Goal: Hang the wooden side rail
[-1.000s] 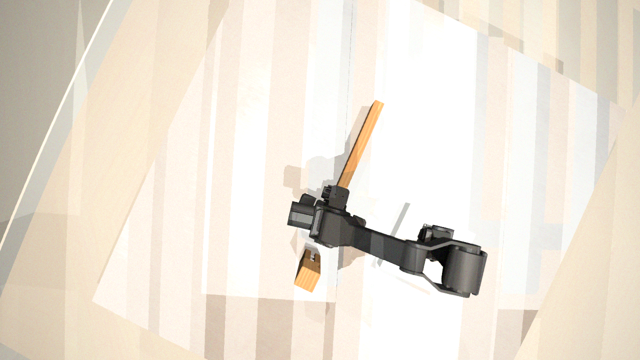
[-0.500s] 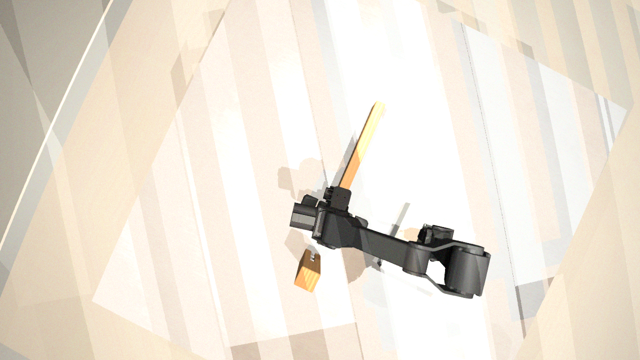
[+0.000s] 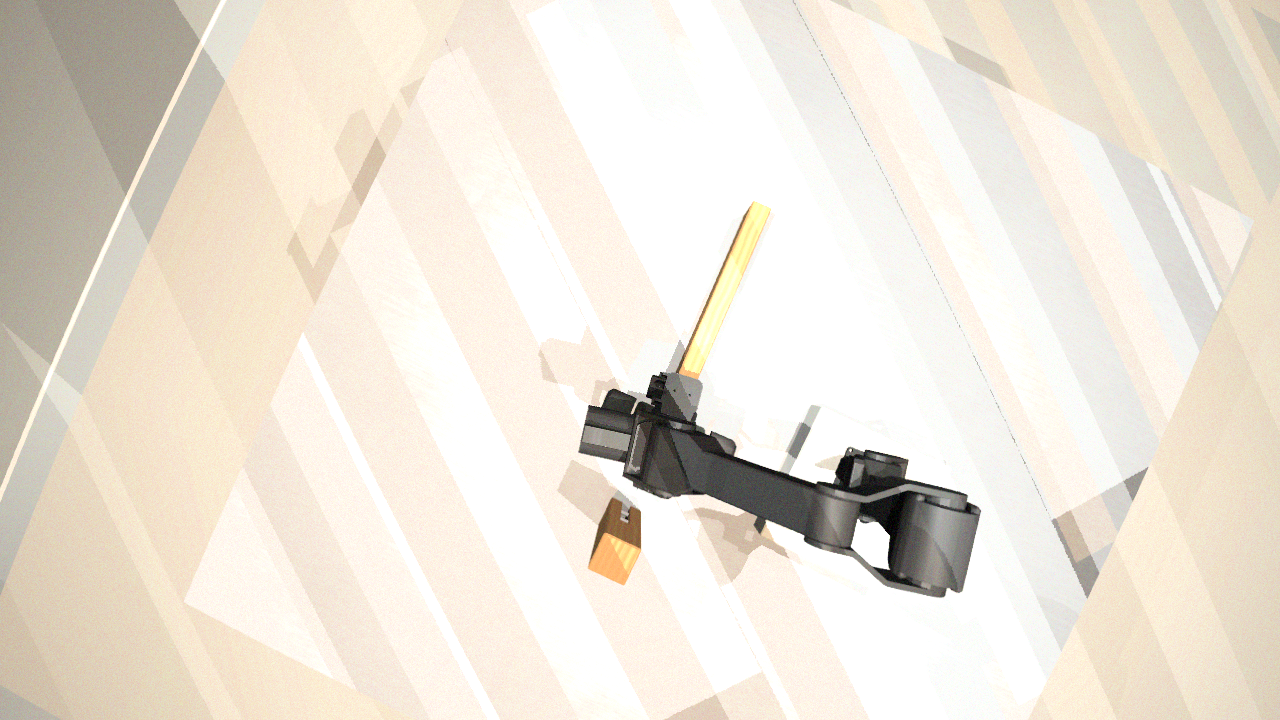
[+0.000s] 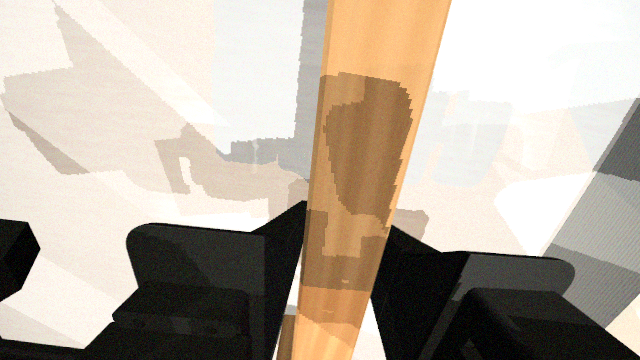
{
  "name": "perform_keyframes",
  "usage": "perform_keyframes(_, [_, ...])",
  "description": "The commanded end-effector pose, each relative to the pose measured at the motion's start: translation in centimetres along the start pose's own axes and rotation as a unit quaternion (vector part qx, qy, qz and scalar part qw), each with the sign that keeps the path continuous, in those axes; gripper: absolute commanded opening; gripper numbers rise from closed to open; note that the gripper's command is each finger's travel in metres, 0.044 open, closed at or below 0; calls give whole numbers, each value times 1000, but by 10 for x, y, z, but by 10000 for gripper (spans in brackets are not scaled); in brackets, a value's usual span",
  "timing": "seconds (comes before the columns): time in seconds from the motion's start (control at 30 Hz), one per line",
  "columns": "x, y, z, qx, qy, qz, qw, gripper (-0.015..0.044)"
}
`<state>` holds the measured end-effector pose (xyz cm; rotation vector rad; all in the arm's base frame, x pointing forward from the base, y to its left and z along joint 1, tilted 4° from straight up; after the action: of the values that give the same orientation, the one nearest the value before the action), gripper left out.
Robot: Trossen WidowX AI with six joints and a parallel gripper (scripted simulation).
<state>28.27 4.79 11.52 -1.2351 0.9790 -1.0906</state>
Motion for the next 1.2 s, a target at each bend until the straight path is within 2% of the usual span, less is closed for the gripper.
perform_keyframes(0.0, [0,-1,0,-2,6,-1,1000,0])
perform_keyframes(1.17, [0,-6,0,-2,6,-1,1000,0])
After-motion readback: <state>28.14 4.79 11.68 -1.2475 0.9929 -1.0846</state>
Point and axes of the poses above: the point midway between the two fingers, 35 mm back from their tips, its own y axis out along the fingers, its own z axis across the jaws, x = y × z, the point moved 9 cm from there along -y, back along the fingers, and after that the axes turned 14 degrees about -y, right-handed, at the moved point
